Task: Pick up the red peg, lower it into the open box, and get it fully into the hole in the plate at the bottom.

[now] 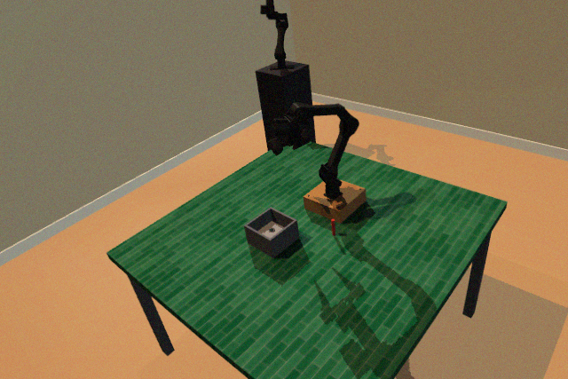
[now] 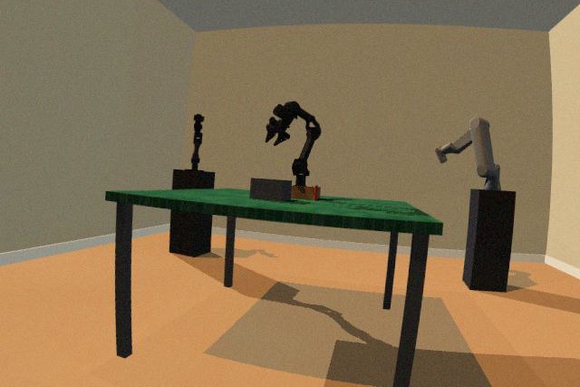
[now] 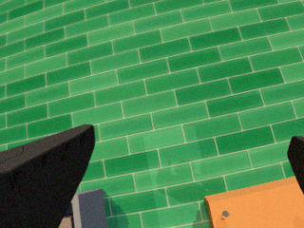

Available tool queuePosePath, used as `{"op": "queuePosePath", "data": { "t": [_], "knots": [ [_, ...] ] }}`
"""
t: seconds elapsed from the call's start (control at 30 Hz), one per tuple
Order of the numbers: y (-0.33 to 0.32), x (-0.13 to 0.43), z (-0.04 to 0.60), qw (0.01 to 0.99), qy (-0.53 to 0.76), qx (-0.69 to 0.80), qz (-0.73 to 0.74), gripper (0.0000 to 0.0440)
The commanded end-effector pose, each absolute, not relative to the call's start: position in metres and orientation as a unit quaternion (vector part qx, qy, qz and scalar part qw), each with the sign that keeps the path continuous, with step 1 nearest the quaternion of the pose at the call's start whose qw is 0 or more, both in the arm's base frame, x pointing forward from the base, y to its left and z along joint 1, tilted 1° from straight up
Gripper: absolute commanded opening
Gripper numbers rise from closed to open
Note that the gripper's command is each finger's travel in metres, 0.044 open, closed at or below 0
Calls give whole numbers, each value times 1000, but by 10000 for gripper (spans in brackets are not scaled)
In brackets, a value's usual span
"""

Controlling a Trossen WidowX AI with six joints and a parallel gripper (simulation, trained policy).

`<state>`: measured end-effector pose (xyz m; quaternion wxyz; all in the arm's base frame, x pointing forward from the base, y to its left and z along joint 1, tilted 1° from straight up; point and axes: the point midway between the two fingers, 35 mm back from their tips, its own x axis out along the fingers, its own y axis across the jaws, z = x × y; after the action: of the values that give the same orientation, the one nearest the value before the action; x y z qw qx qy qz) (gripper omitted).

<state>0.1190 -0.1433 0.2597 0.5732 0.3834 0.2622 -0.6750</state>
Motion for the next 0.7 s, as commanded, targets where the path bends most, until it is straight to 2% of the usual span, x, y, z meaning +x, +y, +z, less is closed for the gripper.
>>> {"op": "queuePosePath", "data": {
  "t": [0.0, 0.33, 0.67],
  "knots": [
    [-131, 133, 246, 583, 293, 381, -654, 440],
    [-74, 166, 208, 621, 379, 370, -578, 440],
    [-14, 177, 167, 630, 455, 349, -524, 440]
  ]
}}
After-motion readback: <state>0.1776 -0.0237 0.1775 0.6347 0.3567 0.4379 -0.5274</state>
